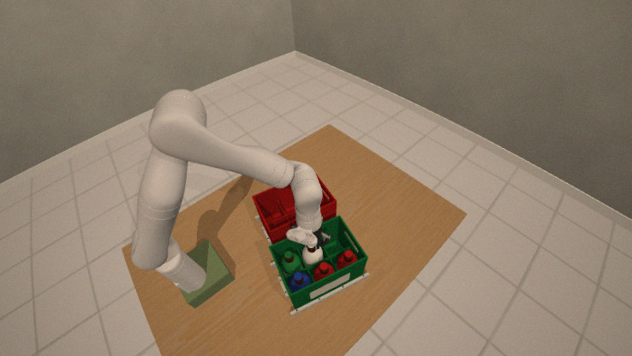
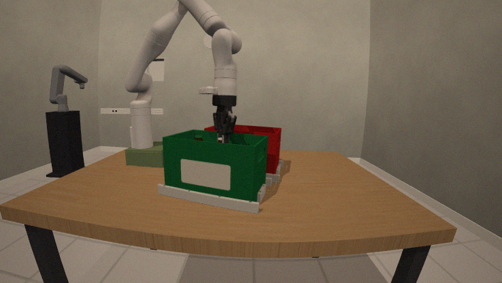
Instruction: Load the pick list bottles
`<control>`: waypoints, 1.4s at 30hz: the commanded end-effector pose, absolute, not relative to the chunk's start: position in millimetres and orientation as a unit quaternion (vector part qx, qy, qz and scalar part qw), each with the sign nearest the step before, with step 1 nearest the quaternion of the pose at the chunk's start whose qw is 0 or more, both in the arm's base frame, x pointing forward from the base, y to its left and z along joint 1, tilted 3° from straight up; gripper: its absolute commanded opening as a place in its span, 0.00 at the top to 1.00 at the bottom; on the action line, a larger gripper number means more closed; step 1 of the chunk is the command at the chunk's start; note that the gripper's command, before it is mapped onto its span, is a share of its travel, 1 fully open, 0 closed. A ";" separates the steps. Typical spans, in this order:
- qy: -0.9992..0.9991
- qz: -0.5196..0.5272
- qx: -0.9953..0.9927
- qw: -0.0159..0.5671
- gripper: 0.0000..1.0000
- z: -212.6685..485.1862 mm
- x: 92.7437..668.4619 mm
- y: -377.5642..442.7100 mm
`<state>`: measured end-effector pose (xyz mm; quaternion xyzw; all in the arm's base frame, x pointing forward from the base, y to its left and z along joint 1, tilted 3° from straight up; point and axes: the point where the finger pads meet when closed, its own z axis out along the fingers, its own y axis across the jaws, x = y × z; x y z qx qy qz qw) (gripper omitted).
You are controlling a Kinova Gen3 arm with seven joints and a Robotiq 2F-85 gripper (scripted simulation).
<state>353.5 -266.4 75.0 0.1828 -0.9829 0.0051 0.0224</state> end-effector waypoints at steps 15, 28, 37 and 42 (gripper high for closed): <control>-0.983 0.006 0.183 0.022 0.63 75.6 353.8 -266.6; -0.983 0.005 0.183 0.022 0.90 92.2 354.5 -266.2; -0.983 0.005 0.183 0.022 0.90 103.8 355.0 -266.0; -0.983 0.005 0.183 0.022 0.90 112.2 355.3 -265.8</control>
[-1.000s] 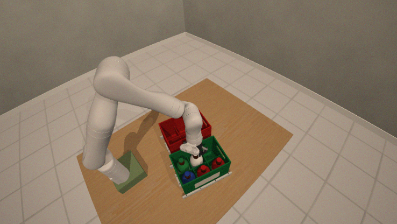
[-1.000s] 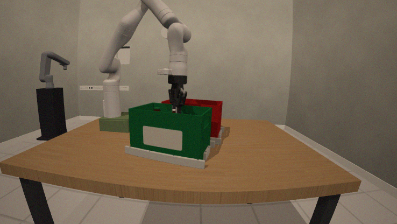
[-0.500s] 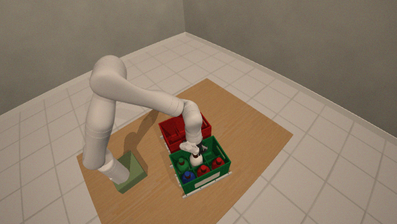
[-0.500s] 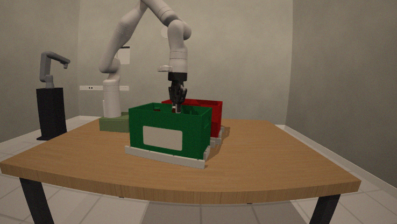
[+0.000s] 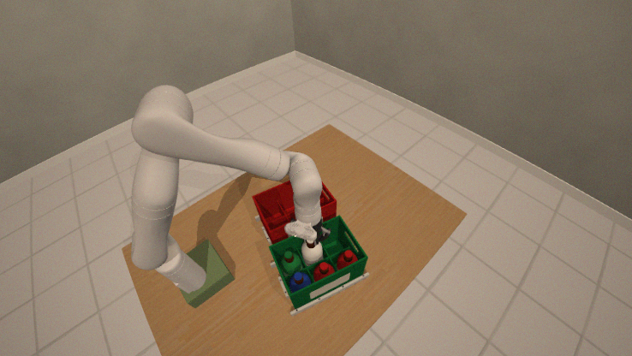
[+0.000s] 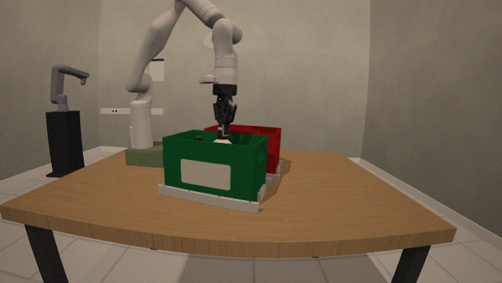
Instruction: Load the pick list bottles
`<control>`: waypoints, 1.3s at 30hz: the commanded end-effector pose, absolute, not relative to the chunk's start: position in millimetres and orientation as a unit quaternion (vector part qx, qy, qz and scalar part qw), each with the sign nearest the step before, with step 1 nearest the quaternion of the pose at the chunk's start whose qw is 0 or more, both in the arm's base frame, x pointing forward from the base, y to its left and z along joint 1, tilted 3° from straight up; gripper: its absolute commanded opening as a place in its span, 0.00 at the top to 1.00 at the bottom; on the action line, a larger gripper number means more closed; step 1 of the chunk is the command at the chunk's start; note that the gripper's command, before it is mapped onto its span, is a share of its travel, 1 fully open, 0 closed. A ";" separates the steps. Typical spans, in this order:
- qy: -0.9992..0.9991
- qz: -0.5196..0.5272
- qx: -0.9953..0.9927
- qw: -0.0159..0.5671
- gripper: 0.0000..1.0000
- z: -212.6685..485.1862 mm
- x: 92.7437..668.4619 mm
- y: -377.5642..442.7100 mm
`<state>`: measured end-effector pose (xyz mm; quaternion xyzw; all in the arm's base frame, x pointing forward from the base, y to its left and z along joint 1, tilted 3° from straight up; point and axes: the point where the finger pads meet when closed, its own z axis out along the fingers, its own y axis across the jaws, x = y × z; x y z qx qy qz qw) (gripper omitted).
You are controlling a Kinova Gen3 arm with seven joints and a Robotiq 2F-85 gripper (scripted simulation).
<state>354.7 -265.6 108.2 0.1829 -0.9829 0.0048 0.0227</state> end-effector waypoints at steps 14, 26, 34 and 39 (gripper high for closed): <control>-0.983 0.005 0.183 0.022 0.90 132.1 356.2 -265.5; -0.983 0.005 0.183 0.022 0.90 148.7 356.8 -265.1; -0.983 0.005 0.183 0.022 0.90 162.1 357.4 -264.9; -0.983 0.005 0.183 0.022 0.90 170.4 357.8 -264.7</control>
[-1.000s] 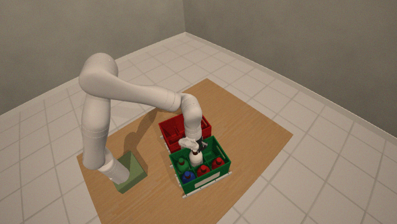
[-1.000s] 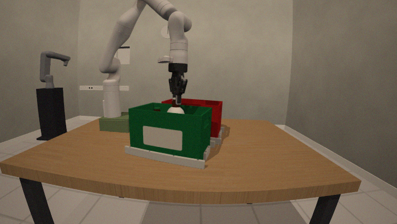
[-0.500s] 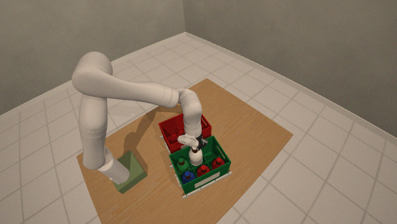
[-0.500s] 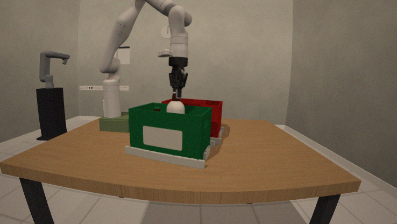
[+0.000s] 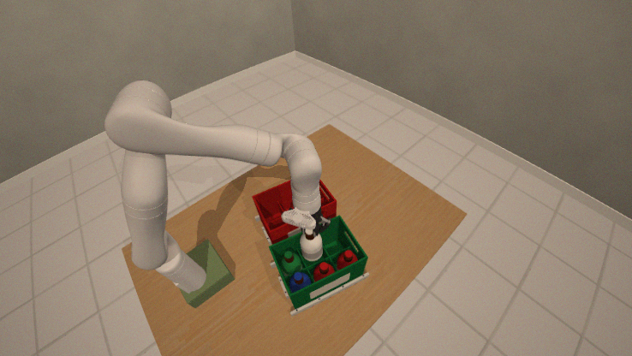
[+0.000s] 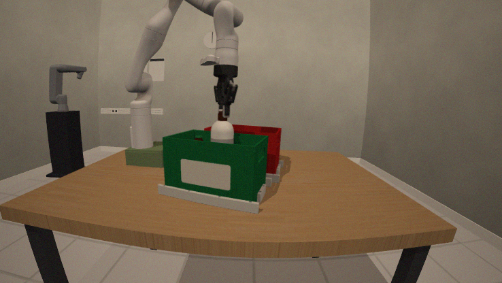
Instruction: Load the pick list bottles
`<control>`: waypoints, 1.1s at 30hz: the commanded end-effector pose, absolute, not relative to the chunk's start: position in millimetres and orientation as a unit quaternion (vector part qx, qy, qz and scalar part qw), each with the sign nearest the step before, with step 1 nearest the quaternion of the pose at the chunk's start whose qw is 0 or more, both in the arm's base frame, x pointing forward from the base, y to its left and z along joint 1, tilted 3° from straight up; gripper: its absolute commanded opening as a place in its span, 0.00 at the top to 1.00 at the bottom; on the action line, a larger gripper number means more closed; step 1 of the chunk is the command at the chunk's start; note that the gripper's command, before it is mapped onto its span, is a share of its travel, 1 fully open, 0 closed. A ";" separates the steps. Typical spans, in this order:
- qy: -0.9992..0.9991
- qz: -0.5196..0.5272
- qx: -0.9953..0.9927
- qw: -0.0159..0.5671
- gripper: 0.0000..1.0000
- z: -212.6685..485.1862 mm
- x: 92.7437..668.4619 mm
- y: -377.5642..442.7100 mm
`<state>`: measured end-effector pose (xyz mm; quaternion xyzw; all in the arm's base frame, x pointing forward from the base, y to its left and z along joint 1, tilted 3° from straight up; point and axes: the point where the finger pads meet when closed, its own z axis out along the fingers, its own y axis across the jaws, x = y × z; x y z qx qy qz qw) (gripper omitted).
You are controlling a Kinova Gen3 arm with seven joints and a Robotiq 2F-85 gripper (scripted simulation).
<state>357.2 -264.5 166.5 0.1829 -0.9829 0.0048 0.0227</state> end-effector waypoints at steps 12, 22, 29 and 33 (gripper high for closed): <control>-0.983 0.005 0.183 0.022 0.90 187.1 358.5 -264.4; -0.983 0.005 0.183 0.022 0.90 200.4 359.0 -264.2; -0.983 0.005 0.183 0.022 0.90 212.1 359.5 -264.0; -0.983 0.005 0.183 0.022 0.90 218.7 359.8 -263.8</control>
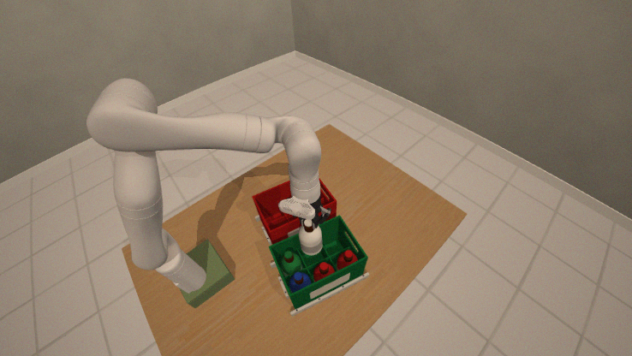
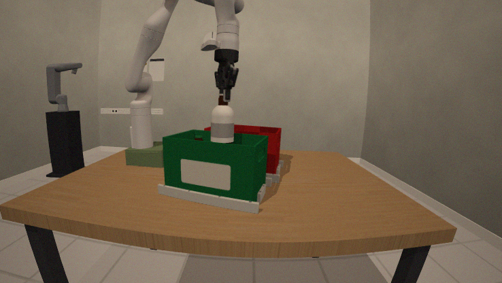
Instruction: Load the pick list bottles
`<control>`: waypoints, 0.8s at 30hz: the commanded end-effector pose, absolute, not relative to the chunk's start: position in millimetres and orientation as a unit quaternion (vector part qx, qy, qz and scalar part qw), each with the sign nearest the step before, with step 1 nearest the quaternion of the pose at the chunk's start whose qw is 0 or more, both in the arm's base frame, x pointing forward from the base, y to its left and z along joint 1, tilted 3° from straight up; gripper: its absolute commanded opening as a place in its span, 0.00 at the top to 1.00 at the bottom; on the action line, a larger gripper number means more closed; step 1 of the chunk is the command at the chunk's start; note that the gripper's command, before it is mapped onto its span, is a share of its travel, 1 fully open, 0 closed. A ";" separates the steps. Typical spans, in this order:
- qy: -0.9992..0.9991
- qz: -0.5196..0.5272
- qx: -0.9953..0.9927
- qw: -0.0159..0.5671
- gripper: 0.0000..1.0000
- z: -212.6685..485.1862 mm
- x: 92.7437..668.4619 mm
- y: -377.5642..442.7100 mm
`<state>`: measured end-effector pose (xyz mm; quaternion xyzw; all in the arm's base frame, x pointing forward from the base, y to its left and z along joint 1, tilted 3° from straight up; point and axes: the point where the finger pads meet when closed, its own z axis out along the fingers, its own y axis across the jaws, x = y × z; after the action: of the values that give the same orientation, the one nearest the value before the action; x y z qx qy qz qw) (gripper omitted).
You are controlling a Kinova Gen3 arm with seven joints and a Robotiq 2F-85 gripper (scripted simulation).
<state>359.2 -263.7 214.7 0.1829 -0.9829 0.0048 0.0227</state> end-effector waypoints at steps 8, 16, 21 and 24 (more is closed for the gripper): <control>-0.983 0.005 0.183 0.022 0.90 228.7 360.2 -263.7; -0.983 0.005 0.183 0.022 0.90 242.0 360.7 -263.4; -0.983 0.005 0.183 0.022 0.90 247.0 360.9 -263.3; -0.983 0.005 0.183 0.022 0.90 252.0 361.1 -263.2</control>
<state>360.6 -263.1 248.2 0.1828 -0.9829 0.0047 0.0228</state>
